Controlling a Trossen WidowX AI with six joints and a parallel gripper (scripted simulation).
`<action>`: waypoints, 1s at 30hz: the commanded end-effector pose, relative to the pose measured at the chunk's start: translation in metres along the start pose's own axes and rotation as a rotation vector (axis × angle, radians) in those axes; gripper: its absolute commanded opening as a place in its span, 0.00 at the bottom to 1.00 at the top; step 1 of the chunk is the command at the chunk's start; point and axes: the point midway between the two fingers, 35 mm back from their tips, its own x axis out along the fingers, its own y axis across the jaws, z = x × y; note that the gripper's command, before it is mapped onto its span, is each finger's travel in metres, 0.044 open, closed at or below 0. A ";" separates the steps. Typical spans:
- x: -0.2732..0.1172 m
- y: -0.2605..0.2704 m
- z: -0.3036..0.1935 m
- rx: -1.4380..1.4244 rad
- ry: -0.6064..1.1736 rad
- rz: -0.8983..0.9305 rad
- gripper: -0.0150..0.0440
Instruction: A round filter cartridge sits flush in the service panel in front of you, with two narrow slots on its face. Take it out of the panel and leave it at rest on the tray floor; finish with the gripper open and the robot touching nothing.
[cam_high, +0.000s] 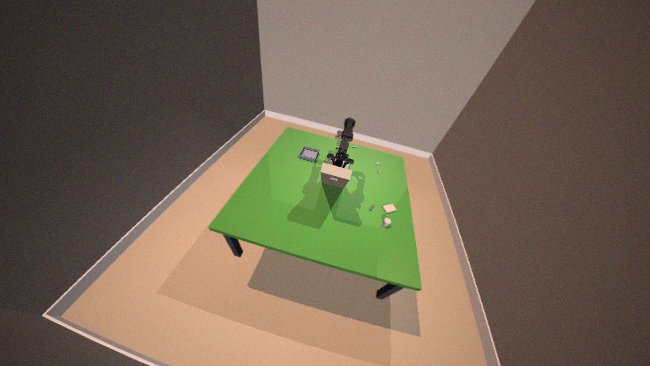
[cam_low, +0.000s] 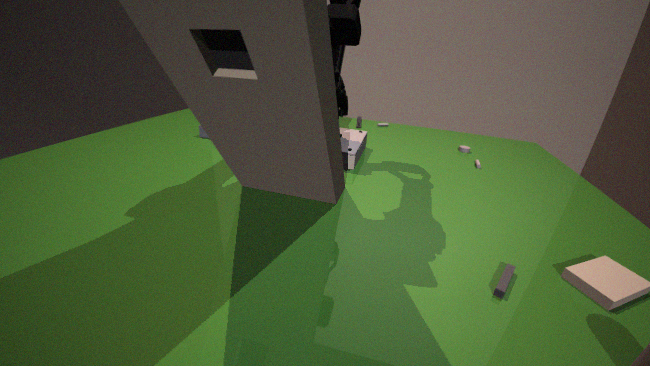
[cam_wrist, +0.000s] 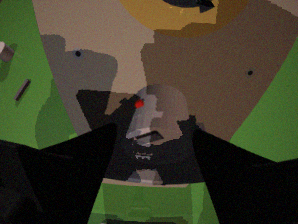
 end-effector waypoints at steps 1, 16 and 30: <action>0.000 0.000 0.000 0.000 -0.001 0.000 0.68; -0.004 0.000 0.008 0.000 -0.001 -0.001 0.28; -0.040 0.000 0.029 0.000 -0.001 -0.004 0.25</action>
